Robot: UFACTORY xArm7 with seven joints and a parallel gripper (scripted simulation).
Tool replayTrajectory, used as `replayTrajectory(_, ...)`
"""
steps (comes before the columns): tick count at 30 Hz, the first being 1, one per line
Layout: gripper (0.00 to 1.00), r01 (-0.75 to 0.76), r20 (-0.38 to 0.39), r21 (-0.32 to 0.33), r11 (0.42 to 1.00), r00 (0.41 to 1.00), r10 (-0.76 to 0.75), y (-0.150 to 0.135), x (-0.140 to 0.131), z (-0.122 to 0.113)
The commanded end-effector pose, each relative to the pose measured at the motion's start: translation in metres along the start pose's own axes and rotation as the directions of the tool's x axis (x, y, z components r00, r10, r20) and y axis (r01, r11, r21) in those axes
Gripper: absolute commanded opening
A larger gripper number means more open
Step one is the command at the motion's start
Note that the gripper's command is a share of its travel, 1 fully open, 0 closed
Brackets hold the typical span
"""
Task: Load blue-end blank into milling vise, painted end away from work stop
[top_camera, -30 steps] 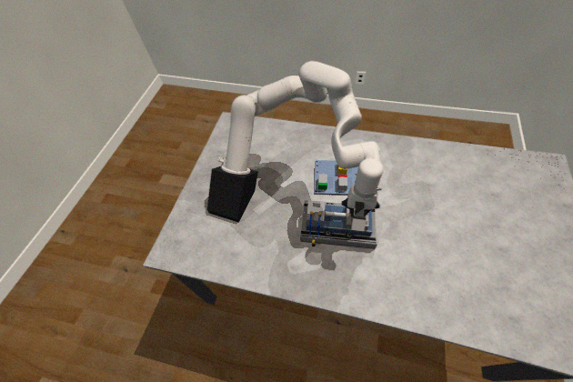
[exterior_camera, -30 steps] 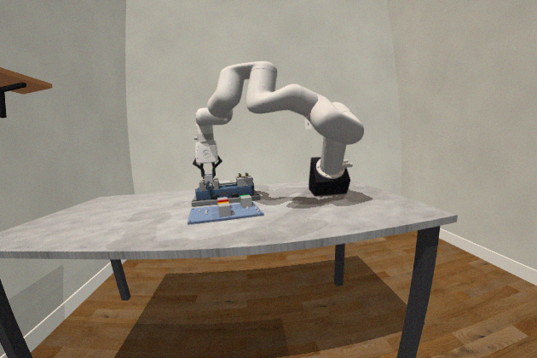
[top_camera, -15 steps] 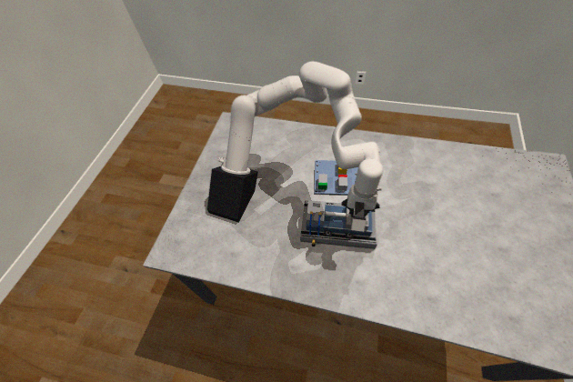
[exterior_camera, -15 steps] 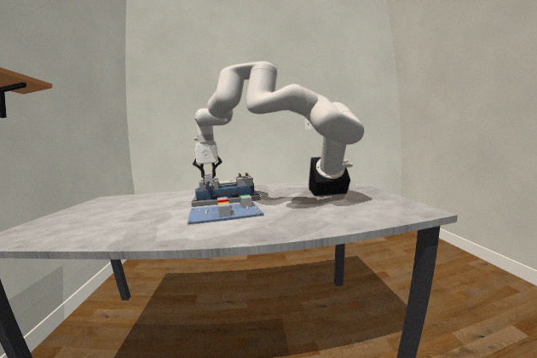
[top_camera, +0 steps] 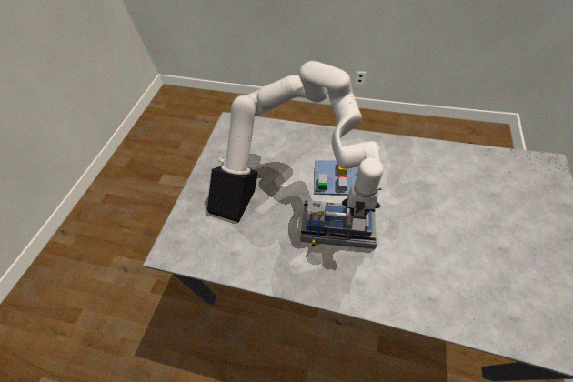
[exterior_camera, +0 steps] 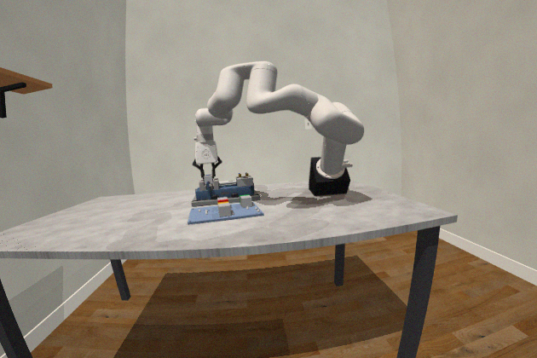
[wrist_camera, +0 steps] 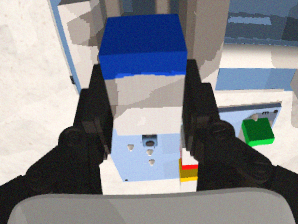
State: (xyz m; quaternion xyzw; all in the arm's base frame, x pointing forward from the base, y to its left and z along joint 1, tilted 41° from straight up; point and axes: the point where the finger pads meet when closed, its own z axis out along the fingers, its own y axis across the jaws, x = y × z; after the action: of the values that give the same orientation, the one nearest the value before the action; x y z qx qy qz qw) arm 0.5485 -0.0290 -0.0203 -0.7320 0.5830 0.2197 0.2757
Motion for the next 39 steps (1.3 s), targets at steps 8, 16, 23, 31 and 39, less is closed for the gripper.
replayTrajectory(8, 0.00, 0.000, -0.004, 0.004, 1.000, 1.000, 0.000, -0.0020, -0.0018, -0.0028)
replayTrajectory(16, 0.00, 0.000, -0.004, 0.004, 1.000, 1.000, 0.000, -0.0025, -0.0030, -0.0027)
replayTrajectory(23, 0.00, -0.001, -0.004, 0.004, 1.000, 1.000, 0.001, -0.0023, -0.0027, -0.0027)
replayTrajectory(31, 0.00, 0.000, -0.004, 0.004, 1.000, 1.000, 0.000, -0.0025, -0.0031, -0.0026)
replayTrajectory(39, 0.00, -0.001, -0.004, 0.004, 1.000, 1.000, 0.001, -0.0023, -0.0028, -0.0027)
